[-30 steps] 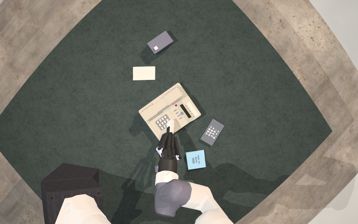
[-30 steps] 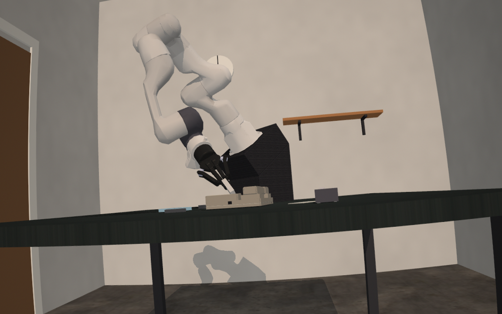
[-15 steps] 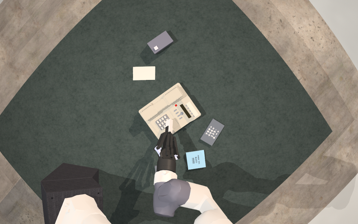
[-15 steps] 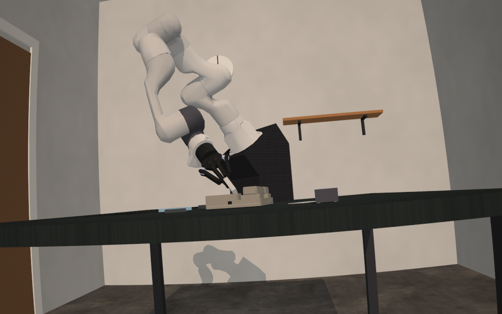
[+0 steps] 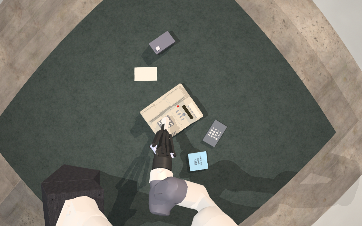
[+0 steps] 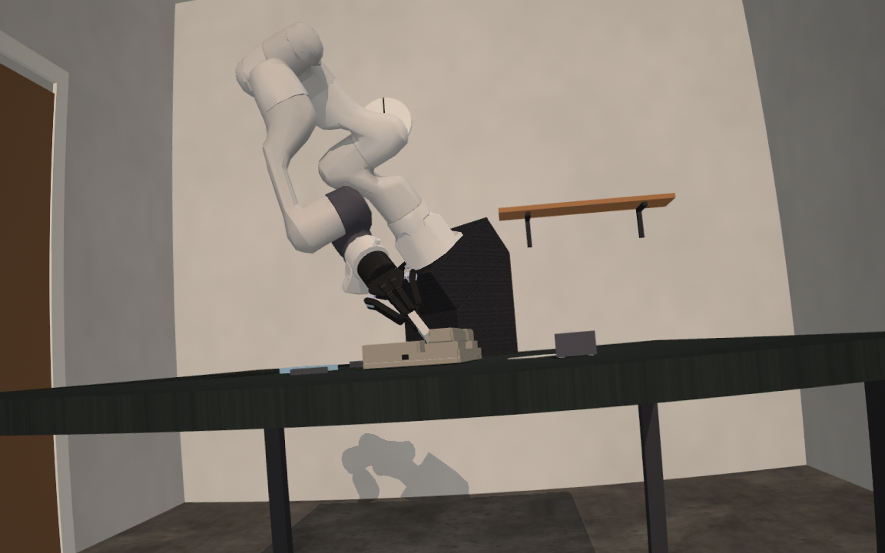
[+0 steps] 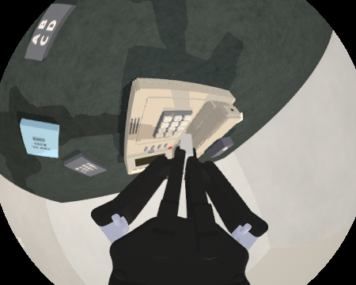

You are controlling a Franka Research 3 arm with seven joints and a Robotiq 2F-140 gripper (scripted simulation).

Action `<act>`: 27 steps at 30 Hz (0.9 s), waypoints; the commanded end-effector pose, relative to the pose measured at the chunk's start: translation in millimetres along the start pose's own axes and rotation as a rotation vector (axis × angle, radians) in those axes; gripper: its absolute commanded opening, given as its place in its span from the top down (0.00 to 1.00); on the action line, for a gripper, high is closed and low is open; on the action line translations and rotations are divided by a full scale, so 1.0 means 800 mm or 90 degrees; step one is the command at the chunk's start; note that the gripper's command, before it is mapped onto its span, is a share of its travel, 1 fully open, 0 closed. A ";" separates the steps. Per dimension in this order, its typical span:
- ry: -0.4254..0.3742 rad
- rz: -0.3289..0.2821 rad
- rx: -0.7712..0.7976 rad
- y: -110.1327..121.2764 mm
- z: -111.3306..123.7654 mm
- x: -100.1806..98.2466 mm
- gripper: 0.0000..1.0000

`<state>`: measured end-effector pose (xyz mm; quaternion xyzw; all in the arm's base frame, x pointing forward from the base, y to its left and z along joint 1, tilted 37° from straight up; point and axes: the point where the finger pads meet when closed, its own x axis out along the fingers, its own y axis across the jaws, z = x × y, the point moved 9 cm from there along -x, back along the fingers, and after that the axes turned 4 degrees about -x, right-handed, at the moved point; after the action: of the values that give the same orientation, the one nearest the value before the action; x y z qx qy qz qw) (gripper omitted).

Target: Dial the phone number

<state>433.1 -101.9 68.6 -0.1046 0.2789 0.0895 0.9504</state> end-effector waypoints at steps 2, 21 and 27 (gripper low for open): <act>-0.003 -0.001 -0.010 0.003 0.000 0.001 1.00; -0.003 -0.001 -0.010 -0.002 -0.006 0.008 1.00; -0.003 -0.001 -0.010 -0.002 -0.006 0.008 1.00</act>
<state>435.1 -102.3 60.9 -0.1089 0.2781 0.0914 0.9500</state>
